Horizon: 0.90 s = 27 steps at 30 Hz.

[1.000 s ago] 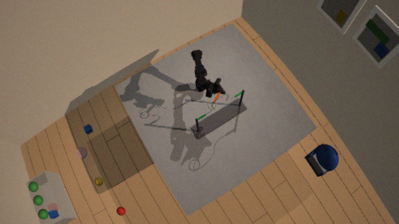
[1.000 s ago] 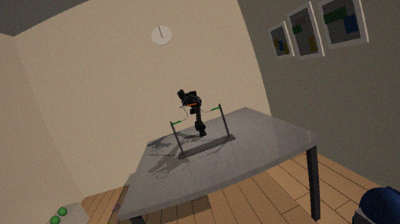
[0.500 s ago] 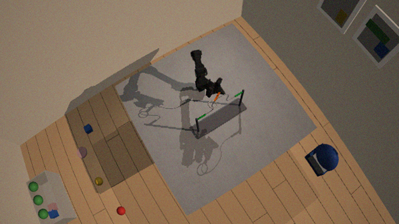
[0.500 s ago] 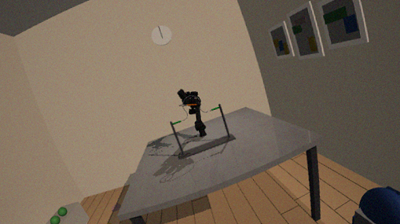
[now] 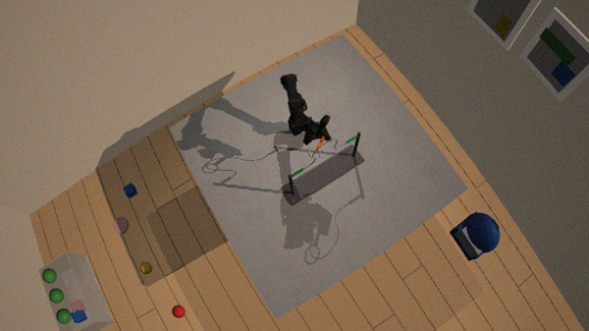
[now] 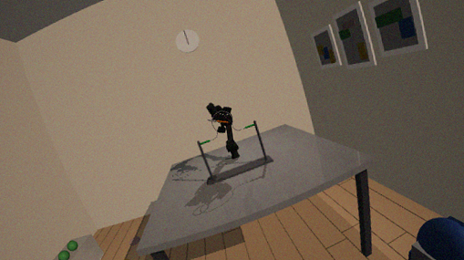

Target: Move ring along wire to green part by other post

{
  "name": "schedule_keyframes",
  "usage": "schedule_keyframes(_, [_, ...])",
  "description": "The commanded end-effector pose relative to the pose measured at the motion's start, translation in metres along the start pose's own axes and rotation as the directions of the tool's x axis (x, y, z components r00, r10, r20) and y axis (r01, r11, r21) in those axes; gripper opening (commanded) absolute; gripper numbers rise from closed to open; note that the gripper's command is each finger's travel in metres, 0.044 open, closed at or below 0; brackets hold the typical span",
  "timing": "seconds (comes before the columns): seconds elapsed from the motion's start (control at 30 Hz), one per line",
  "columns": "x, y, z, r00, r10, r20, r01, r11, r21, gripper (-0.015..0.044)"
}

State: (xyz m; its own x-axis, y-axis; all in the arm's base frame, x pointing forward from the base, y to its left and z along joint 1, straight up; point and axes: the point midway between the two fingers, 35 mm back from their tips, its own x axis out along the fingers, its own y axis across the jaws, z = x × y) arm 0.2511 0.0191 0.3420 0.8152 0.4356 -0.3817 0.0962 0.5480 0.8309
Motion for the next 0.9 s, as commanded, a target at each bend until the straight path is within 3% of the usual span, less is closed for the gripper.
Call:
schedule_keyframes(0.0, [-0.002,0.001,0.002,1.000,-0.018,0.012,0.019,0.999,-0.043,-0.0150])
schedule_keyframes(0.87, [-0.001,-0.016,0.005,0.975,-0.205,0.089,0.223,0.921,-0.318,-0.0150])
